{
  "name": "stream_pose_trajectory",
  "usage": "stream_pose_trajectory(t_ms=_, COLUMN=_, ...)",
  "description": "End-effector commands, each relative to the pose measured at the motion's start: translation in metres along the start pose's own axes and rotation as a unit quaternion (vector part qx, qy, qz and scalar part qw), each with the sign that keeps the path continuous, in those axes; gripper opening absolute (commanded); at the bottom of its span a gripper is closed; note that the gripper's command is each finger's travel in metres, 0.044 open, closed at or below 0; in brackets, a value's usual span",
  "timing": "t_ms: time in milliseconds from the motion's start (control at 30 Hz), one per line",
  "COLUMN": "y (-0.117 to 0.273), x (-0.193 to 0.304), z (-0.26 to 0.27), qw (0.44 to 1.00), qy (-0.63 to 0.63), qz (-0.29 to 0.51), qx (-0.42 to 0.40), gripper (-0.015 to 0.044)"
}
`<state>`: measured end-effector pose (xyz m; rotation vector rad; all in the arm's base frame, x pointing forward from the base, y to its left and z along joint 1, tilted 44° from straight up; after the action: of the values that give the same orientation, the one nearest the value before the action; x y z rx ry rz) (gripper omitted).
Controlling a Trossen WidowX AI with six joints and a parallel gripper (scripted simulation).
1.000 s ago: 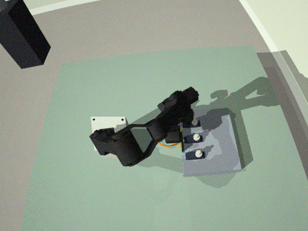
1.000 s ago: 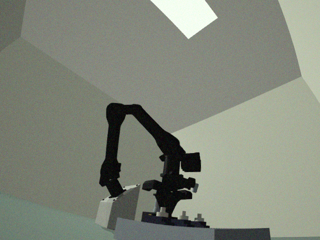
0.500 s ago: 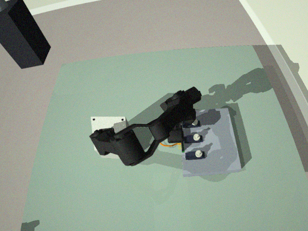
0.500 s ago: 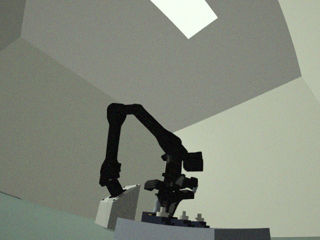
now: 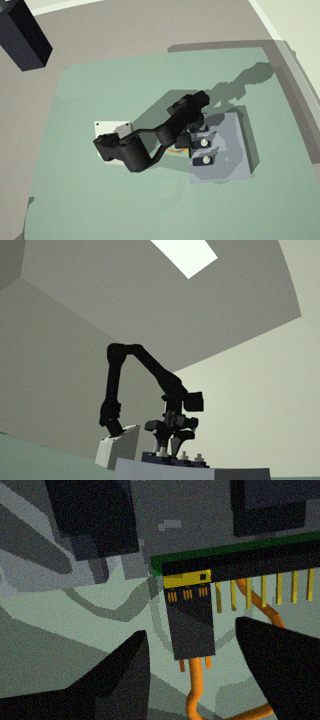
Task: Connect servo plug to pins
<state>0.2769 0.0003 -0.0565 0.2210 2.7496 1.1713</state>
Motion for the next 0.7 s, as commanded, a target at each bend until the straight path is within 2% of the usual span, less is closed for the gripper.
stream_pose_trajectory(t_ms=0, y=0.012, x=0.001, z=0.0, qw=1.0, qy=0.003, qz=0.001, qx=0.001, gripper=0.0289)
stream_pose_trajectory(t_ms=133, y=0.055, x=0.001, z=0.0, qw=1.0, qy=0.003, qz=0.001, qx=0.0, gripper=0.0394)
stream_pose_trajectory(t_ms=200, y=0.058, x=0.002, z=0.0, qw=1.0, qy=0.003, qz=0.001, qx=0.001, gripper=0.044)
stream_pose_trajectory(t_ms=667, y=0.058, x=0.002, z=0.0, qw=1.0, qy=0.003, qz=0.001, qx=0.001, gripper=0.044)
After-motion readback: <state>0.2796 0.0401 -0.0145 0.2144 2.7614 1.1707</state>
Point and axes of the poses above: the point midway between the two fingers, 35 mm back from their tips, its own y axis back along the fingers, its own z axis across the jaws, x = y × z, the point moved 2 cm from there along y, back along the fingers, and after that the axes turned 9 degrees about -y, right-handed, at the moved point
